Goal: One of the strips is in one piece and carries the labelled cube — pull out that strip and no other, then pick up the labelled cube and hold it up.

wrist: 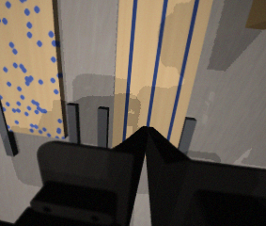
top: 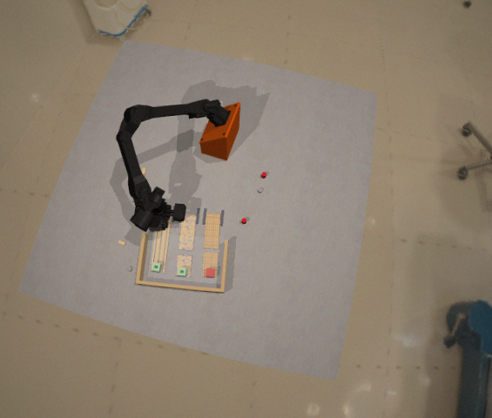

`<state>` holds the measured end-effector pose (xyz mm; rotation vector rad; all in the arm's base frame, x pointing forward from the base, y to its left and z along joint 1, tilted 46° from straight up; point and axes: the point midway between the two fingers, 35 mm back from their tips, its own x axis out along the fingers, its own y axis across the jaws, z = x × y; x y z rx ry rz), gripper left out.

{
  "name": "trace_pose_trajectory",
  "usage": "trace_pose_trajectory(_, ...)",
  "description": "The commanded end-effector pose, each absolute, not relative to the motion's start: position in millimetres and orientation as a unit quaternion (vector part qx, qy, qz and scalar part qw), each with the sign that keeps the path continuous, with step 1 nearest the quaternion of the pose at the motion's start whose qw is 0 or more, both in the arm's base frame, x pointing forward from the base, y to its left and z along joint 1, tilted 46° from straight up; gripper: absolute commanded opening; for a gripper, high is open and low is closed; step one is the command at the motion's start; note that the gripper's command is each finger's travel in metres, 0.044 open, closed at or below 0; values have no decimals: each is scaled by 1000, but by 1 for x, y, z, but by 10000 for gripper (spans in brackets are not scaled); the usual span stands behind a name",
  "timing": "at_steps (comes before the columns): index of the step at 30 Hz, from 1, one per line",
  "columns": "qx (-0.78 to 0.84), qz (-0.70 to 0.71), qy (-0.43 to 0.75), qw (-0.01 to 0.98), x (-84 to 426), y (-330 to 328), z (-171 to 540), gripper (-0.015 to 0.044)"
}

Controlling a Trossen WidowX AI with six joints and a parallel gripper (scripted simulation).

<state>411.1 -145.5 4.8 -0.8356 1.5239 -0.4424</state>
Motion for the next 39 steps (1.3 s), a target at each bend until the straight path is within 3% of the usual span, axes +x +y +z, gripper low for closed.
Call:
trace_pose_trajectory(1, -362, -192, 665, 625, 411, -148, 3, 0)
trace_pose_trajectory(39, -362, -192, 665, 624, 379, -156, 5, 0)
